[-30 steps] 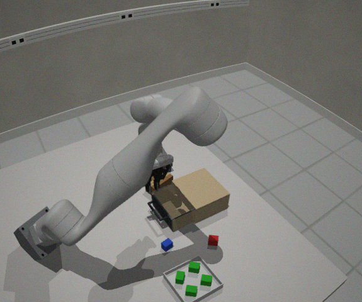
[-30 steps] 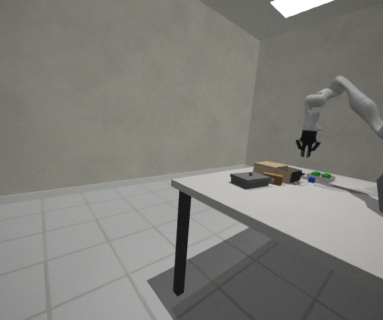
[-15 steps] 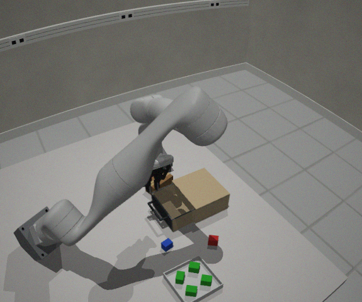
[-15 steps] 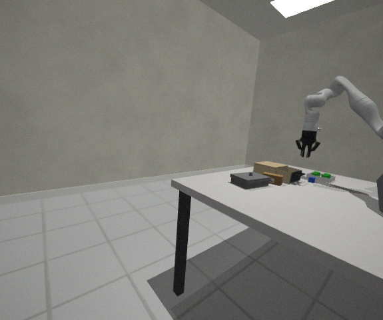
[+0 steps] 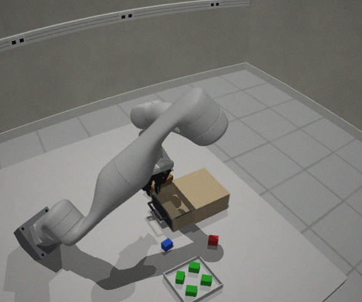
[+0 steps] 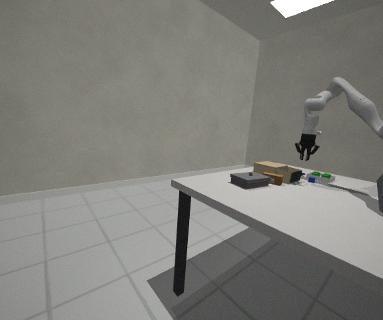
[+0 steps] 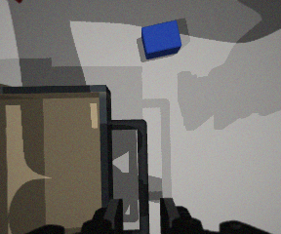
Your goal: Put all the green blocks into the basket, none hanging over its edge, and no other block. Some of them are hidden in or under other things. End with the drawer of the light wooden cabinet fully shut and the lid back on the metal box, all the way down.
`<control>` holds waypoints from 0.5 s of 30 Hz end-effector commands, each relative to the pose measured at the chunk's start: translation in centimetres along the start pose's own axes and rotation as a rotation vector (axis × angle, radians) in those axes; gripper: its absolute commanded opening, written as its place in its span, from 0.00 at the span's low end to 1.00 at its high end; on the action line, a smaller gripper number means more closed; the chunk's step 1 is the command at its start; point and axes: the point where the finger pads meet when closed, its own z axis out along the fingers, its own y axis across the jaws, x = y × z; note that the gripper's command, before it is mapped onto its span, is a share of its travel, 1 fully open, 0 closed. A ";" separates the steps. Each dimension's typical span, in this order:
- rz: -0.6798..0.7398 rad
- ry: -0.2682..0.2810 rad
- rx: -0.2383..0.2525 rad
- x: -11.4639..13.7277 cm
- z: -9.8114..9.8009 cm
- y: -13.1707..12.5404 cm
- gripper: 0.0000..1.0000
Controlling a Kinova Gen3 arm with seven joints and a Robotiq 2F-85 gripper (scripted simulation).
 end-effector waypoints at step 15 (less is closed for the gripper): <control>0.002 0.003 -0.001 0.0 4.6 0.0 0.30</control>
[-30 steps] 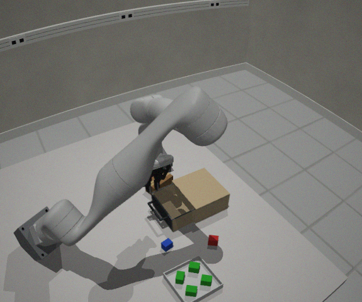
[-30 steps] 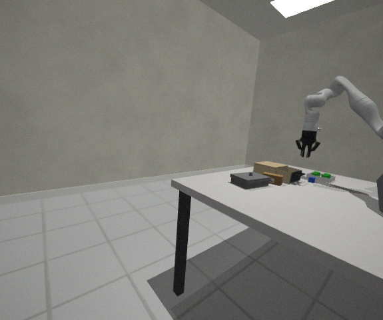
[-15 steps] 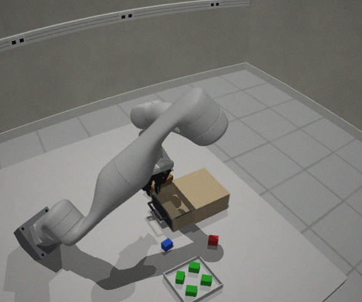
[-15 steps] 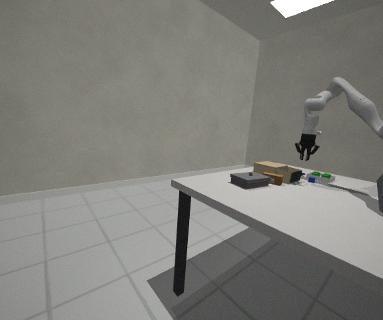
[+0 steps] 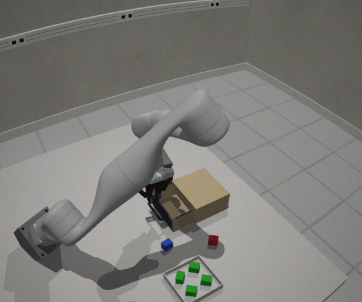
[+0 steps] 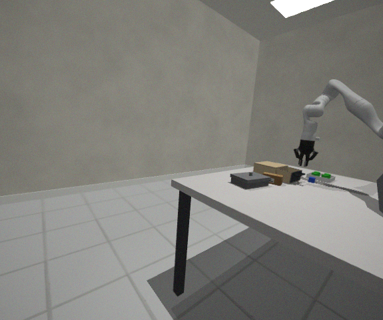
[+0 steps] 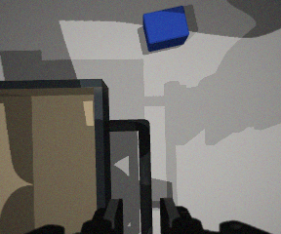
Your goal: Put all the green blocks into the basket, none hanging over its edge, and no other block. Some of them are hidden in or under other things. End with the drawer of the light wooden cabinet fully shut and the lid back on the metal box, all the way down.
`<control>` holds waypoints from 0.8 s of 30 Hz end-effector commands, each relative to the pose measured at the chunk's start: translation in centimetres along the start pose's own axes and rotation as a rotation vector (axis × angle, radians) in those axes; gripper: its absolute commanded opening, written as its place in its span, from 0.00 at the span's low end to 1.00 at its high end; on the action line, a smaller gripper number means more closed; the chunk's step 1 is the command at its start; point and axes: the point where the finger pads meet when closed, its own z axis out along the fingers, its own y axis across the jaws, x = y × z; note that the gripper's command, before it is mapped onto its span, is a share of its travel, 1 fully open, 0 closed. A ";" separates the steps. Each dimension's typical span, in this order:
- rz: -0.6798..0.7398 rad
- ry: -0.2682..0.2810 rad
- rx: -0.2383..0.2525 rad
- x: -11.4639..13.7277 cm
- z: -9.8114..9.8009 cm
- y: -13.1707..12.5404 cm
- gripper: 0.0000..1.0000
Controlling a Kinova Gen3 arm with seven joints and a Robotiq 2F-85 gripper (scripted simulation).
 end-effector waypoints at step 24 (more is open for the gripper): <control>0.003 0.003 -0.002 0.0 3.8 0.0 0.30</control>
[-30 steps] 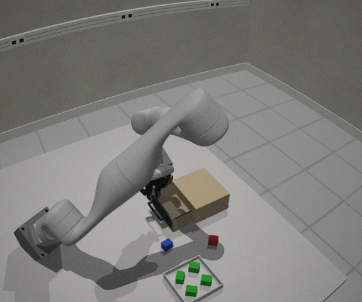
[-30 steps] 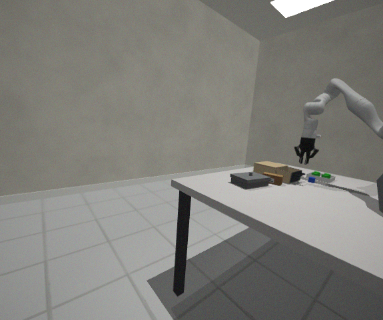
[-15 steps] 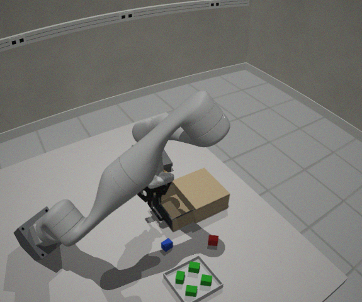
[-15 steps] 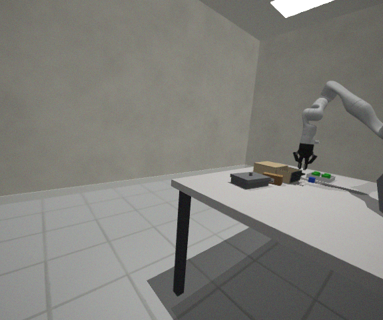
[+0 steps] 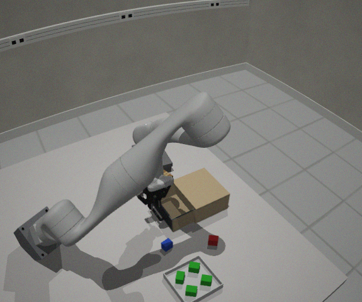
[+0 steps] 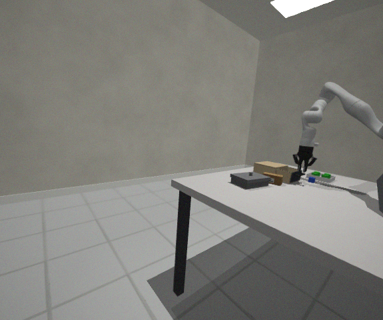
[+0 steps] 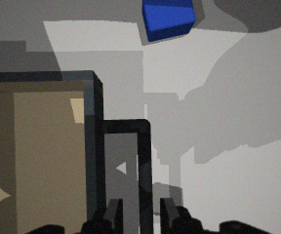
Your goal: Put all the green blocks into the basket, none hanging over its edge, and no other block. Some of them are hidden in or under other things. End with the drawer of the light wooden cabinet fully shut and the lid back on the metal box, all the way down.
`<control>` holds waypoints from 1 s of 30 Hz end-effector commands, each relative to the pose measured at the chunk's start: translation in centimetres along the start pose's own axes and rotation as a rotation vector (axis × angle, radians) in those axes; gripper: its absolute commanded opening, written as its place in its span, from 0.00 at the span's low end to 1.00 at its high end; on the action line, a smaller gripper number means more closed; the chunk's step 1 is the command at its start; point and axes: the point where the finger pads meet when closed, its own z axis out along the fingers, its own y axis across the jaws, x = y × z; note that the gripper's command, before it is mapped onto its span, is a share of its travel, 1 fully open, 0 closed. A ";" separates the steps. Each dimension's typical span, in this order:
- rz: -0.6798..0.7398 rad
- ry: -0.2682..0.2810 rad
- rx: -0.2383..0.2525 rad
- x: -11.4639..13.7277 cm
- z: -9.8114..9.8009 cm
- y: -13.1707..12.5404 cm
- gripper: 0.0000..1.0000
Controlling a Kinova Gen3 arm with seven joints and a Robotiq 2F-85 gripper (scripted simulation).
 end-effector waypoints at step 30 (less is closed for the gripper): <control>0.001 0.001 0.002 0.1 0.3 0.2 0.30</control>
